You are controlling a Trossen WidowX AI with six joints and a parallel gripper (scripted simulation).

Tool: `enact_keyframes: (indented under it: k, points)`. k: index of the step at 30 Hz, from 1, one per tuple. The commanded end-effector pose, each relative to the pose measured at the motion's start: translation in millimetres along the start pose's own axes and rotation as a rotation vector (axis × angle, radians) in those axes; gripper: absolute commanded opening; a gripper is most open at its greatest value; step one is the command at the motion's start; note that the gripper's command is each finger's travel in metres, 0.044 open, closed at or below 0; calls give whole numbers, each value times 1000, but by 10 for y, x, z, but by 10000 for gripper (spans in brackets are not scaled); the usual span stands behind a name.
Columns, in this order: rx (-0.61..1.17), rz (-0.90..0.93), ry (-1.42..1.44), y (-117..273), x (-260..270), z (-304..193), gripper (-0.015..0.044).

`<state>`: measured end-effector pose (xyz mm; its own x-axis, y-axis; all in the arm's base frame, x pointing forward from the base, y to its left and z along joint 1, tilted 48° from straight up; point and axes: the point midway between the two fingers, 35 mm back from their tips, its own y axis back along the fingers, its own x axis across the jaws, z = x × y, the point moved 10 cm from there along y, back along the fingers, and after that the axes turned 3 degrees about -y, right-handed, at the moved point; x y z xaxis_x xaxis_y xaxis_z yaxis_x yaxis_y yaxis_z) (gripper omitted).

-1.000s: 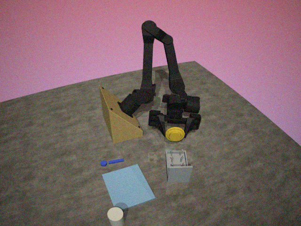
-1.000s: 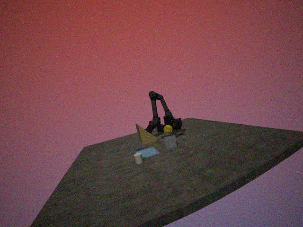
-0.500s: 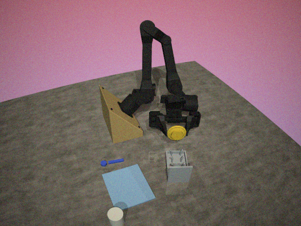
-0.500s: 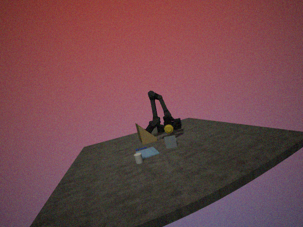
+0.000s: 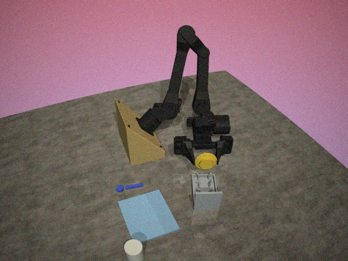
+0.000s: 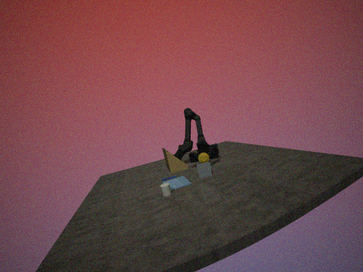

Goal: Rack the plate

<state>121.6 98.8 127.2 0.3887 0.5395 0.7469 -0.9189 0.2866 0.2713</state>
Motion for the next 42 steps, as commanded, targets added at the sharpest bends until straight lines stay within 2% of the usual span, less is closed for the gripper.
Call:
enact_keyframes:
  k: [1,19,27,40,42]
  points:
    - [-1,-5,10,-48,-26,-57,0]
    - [-1,5,-10,-264,-36,-74,0]
    - [-1,9,-19,-269,-62,-282,0]
    - [10,8,-11,-264,-63,-237,0]
    - [8,6,-10,-266,-66,-245,53]
